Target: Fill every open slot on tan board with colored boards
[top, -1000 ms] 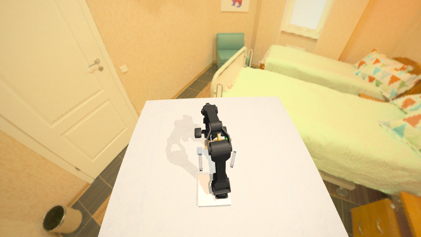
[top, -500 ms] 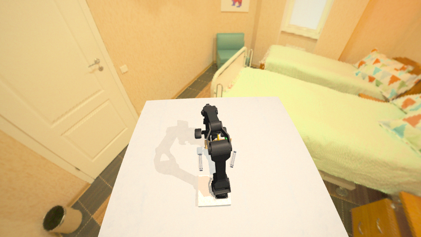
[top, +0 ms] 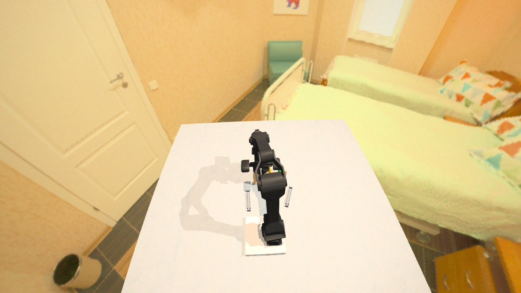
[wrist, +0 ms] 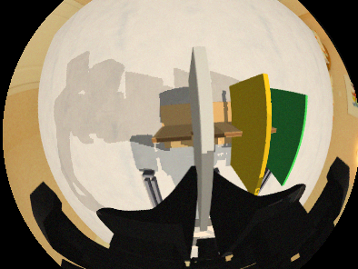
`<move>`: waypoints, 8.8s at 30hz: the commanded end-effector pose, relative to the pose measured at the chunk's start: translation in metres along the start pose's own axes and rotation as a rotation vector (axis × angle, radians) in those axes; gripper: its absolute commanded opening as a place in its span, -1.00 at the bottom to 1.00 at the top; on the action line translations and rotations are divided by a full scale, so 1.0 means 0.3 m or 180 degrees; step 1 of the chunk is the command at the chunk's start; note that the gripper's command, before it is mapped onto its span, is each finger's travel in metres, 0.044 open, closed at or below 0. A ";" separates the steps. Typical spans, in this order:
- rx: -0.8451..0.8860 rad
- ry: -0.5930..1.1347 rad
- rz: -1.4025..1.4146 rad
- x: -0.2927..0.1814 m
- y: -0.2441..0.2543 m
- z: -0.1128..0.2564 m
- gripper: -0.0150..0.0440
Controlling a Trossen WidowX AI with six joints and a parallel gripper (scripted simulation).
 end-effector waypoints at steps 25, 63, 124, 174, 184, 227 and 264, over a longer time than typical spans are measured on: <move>0.0016 0.0018 0.0003 -0.005 0.001 -0.044 -0.49; 0.0016 0.0019 0.0038 -0.010 0.000 -0.040 -0.49; 0.0016 0.0019 -0.0018 -0.011 0.005 -0.043 -0.49; 0.0015 0.0019 -0.0051 -0.010 0.002 -0.043 -0.49; 0.0015 0.0019 0.0017 -0.013 0.000 -0.042 -0.49; 0.0016 0.0019 0.0003 -0.010 0.002 -0.064 -0.49; 0.0016 0.0019 0.0003 -0.009 0.002 -0.085 -0.49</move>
Point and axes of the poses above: the point midway between the two fingers, 35 mm back from their tips, its own z axis back along the fingers, its own y axis across the jaws, x = y × z, the point moved 10 cm from there along z, back along the fingers, and after that the axes turned 14 degrees about z, right-handed, at the moved point
